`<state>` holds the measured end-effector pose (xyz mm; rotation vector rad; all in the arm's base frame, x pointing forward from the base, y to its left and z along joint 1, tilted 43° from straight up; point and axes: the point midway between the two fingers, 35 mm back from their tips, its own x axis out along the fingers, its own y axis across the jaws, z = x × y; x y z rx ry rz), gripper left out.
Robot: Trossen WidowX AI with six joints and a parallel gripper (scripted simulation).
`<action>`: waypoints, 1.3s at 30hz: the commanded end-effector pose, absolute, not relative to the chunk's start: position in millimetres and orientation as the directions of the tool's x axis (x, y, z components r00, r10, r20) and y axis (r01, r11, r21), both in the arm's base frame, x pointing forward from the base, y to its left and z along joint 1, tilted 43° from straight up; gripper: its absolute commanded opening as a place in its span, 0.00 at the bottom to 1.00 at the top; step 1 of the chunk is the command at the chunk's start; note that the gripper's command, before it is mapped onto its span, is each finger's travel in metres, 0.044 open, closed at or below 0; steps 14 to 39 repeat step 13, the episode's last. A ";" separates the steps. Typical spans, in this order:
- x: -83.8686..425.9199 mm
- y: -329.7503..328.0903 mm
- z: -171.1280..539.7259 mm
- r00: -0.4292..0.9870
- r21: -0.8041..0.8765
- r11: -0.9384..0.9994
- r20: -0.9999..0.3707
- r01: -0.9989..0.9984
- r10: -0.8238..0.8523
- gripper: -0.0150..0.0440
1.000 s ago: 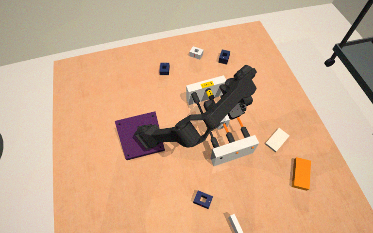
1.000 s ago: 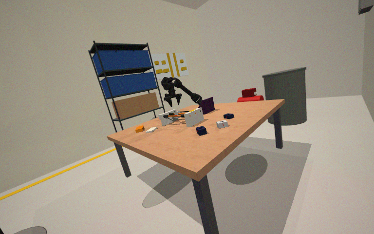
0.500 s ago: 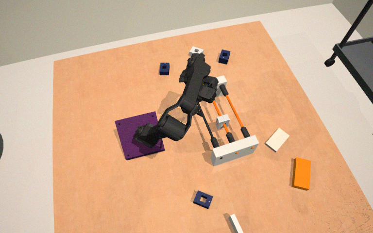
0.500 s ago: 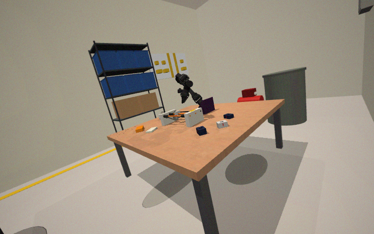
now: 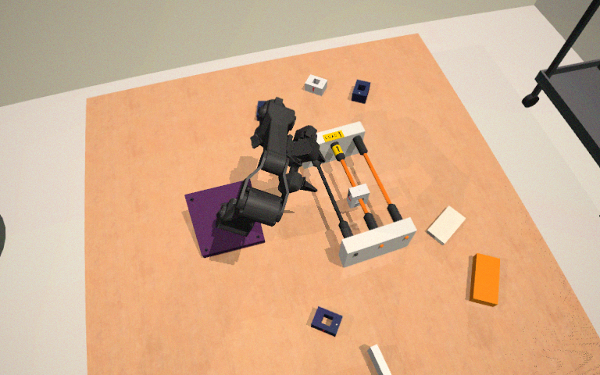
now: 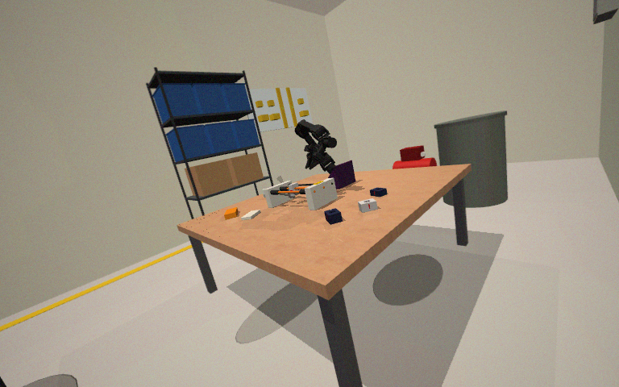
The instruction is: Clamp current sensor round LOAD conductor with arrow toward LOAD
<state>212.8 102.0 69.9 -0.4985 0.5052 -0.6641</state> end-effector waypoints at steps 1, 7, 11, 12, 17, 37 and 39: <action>213.4 103.8 70.3 0.677 -0.571 0.686 -0.280 0.452 -0.680 1.00; 213.4 103.8 70.3 0.677 -0.571 0.686 -0.280 0.452 -0.680 1.00; 230.9 105.8 72.9 0.572 -0.480 0.667 -0.351 0.570 -0.742 1.00; 238.3 106.0 74.4 0.529 -0.443 0.651 -0.380 0.616 -0.759 1.00; 220.4 102.8 69.6 0.612 -0.535 0.671 -0.320 0.514 -0.723 1.00; 220.4 102.8 69.6 0.612 -0.535 0.671 -0.320 0.514 -0.723 1.00; 220.4 102.8 69.6 0.612 -0.535 0.671 -0.320 0.514 -0.723 1.00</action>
